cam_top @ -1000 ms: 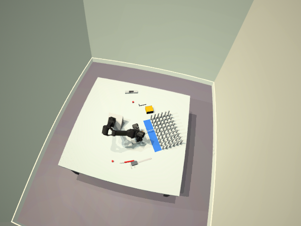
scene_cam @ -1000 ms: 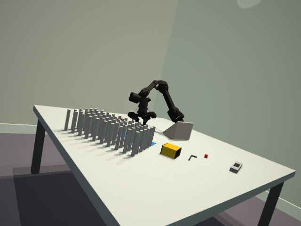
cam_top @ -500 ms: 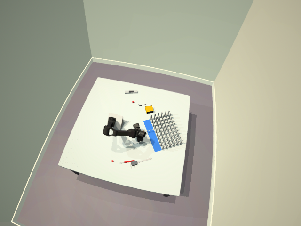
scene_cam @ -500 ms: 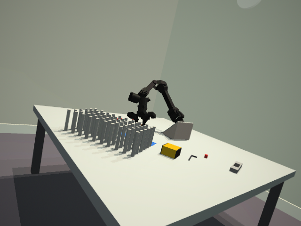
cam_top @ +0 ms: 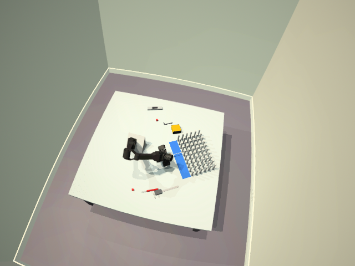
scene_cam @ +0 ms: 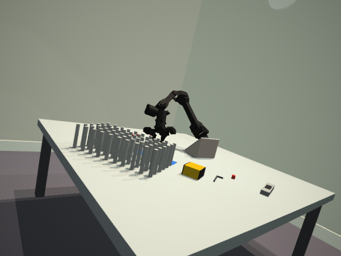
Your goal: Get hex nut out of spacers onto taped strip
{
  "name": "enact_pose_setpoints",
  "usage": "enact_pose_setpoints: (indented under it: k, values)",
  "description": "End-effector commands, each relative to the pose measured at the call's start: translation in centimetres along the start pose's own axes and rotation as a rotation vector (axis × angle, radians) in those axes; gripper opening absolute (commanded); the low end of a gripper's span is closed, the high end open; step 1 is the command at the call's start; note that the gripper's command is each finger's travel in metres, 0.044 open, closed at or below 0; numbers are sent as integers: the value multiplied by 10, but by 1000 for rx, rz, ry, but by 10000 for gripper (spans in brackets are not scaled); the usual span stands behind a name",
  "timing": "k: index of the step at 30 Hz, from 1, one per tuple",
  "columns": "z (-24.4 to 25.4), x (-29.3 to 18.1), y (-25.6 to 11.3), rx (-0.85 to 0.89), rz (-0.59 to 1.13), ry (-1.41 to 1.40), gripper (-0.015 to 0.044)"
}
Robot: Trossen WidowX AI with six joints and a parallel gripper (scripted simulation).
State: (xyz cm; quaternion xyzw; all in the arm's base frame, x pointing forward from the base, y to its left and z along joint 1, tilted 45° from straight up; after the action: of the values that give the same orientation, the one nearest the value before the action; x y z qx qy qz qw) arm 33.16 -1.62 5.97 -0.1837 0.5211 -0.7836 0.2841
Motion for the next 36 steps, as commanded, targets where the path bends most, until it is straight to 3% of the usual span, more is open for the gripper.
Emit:
enact_pose_setpoints:
  k: [1,36]
  values:
    - [1,-6,2,3,3,4,0]
    - [2,-27,11,5,5,4,0]
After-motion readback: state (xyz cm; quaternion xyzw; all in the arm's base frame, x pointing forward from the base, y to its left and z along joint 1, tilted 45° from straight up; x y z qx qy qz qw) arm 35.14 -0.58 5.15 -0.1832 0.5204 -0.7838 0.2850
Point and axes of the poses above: the point midway between the two fingers, 35 mm back from their tips, its own y axis out along the fingers, its own z axis across the jaws, x = y × z, the point moved 2 cm from there along -y, back along the fingers, and after that the axes turned 2 degrees about -y, right-handed, at the moved point
